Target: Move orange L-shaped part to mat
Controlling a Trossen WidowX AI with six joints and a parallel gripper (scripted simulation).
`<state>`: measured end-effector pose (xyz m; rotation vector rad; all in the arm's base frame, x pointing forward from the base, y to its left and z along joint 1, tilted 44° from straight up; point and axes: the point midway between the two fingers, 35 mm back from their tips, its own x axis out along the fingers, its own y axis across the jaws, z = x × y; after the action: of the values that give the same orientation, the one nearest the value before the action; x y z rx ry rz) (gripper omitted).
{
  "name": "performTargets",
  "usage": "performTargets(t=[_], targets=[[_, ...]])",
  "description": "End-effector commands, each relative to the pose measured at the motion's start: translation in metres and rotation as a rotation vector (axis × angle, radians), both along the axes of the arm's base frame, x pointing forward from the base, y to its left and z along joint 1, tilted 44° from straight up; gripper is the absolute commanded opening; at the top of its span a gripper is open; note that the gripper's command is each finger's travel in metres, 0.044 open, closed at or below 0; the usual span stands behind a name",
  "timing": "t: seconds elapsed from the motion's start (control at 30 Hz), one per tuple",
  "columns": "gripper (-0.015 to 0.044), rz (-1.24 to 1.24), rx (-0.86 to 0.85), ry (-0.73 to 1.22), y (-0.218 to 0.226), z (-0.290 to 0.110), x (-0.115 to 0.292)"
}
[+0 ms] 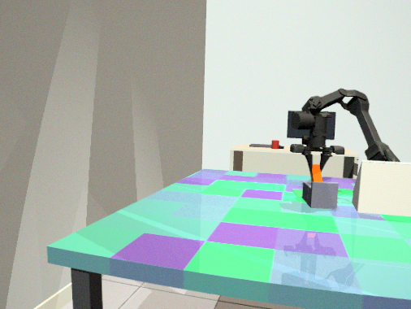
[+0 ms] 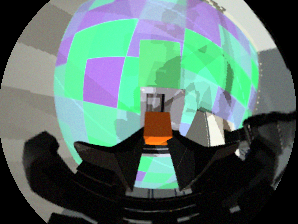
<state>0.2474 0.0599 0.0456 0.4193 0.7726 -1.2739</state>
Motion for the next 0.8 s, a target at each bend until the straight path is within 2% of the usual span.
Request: performTargets(t=[0.0, 0.77], targets=[[0.0, -0.006, 0.008, 0.0, 0.005, 0.004, -0.001], [0.0, -0.005, 0.009, 0.001, 0.031, 0.031, -0.004]])
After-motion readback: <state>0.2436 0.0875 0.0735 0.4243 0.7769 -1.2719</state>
